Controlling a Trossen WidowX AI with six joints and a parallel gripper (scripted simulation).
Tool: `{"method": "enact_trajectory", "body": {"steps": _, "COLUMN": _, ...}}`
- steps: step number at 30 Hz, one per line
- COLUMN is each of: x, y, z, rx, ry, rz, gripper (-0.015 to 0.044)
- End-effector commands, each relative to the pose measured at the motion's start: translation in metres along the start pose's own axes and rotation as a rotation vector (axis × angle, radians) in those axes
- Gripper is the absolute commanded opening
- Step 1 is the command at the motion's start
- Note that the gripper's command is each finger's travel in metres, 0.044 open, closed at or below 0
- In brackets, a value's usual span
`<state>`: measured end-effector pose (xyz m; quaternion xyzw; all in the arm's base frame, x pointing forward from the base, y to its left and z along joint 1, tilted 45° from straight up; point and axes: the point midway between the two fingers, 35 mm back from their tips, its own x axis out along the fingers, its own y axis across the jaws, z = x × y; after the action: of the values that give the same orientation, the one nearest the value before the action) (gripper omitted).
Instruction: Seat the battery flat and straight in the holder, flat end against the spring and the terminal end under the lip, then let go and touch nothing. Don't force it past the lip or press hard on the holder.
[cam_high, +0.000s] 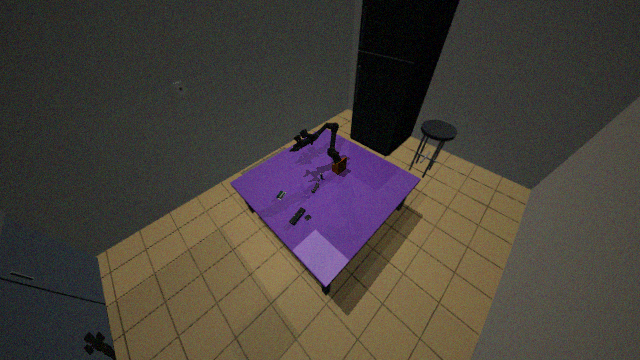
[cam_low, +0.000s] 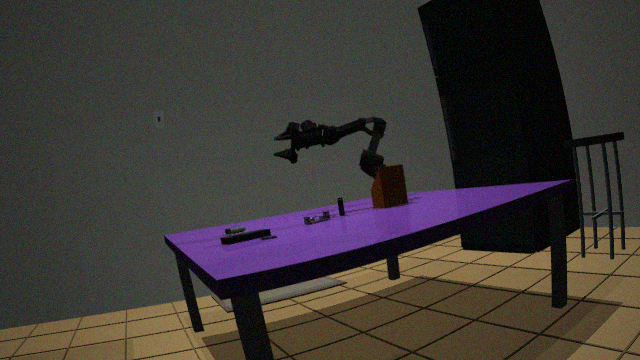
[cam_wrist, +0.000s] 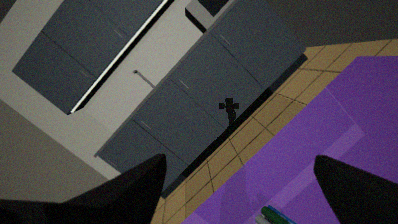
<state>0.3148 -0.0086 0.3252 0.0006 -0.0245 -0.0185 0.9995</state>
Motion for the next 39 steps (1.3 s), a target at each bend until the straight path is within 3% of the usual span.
{"method": "enact_trajectory", "body": {"steps": 1, "x": 0.002, "y": 0.001, "z": -0.004, "rx": 0.014, "ry": 0.017, "rz": -0.001, "gripper": 0.0374}}
{"method": "enact_trajectory", "body": {"steps": 7, "x": 0.021, "y": 0.027, "z": -0.114, "rx": 0.364, "ry": 0.496, "rz": -0.130, "gripper": 0.0216}}
{"method": "enact_trajectory", "body": {"steps": 15, "x": -0.016, "y": 0.049, "z": -0.222, "rx": 0.516, "ry": 0.924, "rz": -0.533, "gripper": 0.0006}}
{"method": "enact_trajectory", "body": {"steps": 20, "x": -0.055, "y": 0.051, "z": -0.260, "rx": 0.447, "ry": 1.026, "rz": -0.852, "gripper": 0.0000}}
{"method": "enact_trajectory", "body": {"steps": 25, "x": -0.092, "y": 0.046, "z": -0.273, "rx": 0.257, "ry": 0.953, "rz": -1.156, "gripper": 0.0000}}
{"method": "enact_trajectory", "body": {"steps": 39, "x": -0.096, "y": 0.045, "z": -0.272, "rx": 0.228, "ry": 0.930, "rz": -1.186, "gripper": 0.0000}}
